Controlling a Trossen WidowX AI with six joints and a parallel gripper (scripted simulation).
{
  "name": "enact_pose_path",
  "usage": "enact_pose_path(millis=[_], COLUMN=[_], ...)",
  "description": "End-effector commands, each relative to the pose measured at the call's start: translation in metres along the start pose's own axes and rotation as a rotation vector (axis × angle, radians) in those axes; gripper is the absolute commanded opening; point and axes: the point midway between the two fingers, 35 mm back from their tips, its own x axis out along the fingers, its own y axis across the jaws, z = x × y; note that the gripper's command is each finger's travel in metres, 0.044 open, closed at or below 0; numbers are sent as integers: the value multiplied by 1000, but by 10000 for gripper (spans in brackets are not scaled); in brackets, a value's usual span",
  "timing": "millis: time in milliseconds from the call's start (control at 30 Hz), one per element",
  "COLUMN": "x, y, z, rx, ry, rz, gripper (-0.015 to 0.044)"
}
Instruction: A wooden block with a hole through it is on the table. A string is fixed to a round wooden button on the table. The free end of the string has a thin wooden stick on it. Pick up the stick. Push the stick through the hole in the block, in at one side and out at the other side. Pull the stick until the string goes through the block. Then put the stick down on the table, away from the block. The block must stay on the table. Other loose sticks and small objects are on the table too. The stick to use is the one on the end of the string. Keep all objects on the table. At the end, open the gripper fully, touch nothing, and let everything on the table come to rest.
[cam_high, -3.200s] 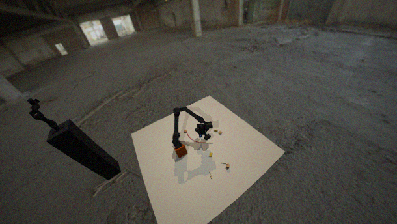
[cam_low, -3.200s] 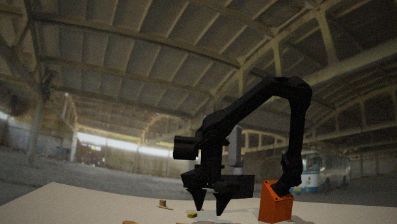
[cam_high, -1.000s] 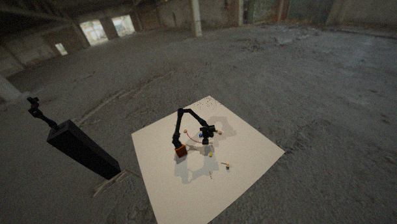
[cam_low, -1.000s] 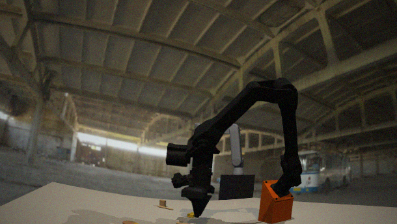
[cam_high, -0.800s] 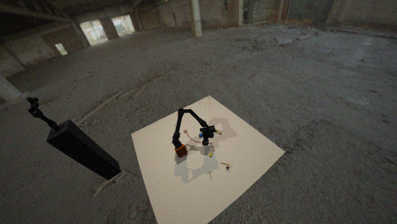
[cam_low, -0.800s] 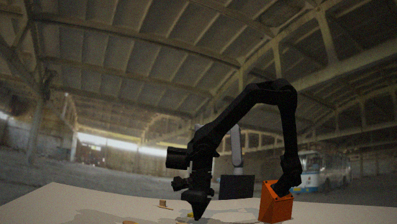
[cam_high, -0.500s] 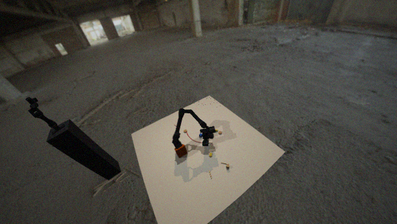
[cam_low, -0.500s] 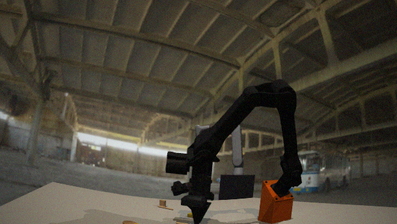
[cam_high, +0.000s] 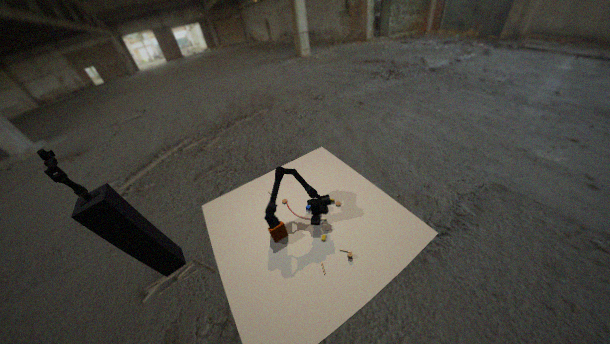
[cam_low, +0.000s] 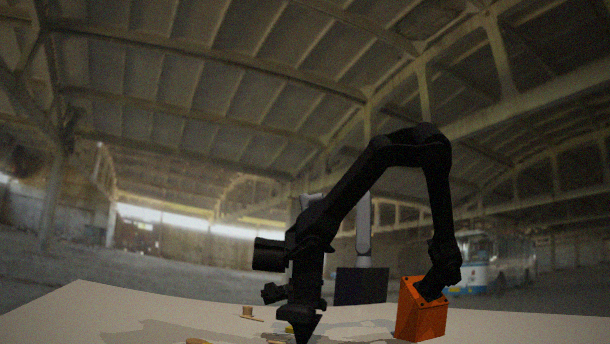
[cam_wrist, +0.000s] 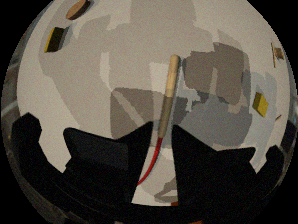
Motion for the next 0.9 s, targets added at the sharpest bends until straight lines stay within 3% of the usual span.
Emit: enact_pose_path(millis=[0,33,867], x=[0,0,-21], y=[0,0,0], z=[0,0,2], rx=[0,0,0], ry=[0,0,-2], rz=[0,0,-2], gripper=[19,0,0])
